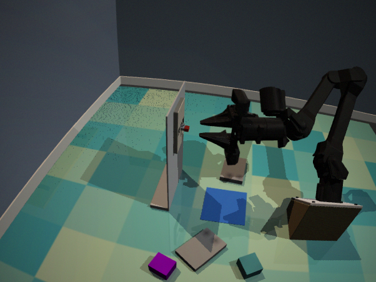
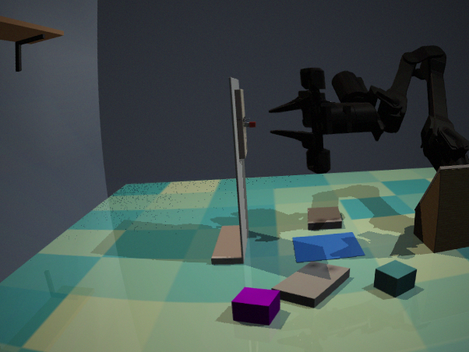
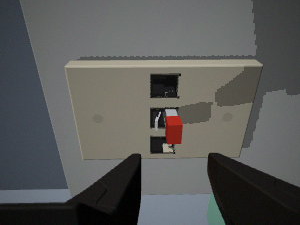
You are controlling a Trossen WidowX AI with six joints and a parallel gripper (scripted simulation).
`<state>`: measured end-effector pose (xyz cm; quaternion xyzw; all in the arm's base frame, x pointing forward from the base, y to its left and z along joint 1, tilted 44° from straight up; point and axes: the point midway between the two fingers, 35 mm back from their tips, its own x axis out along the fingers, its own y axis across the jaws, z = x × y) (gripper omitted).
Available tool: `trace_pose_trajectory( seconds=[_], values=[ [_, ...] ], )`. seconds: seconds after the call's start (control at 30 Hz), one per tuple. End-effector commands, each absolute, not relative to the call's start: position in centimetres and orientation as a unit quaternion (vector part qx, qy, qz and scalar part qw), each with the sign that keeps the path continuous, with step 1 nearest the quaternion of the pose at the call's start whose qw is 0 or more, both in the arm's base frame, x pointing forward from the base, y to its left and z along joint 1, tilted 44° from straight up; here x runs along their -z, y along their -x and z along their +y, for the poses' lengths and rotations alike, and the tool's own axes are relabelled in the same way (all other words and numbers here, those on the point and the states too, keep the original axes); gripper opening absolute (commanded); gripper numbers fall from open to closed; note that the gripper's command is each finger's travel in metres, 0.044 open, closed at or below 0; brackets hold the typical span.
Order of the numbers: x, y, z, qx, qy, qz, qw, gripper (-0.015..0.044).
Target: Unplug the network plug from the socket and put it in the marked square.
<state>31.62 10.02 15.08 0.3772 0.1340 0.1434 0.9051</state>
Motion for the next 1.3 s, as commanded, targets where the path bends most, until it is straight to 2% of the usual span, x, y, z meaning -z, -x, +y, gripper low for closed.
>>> trace_pose_trajectory(
  seconds=[0.0,1.03,1.07,1.27],
  values=[
    [-15.2,-32.1,10.2,-0.145,-0.376,0.134,0.905,0.0156],
    [-15.0,-35.4,10.8,-0.146,-0.376,0.134,0.905,0.0156],
    [-15.0,-35.4,10.8,-0.146,-0.376,0.134,0.905,0.013],
    [-15.0,-35.4,10.8,-0.146,-0.376,0.134,0.905,0.009]
  ],
)
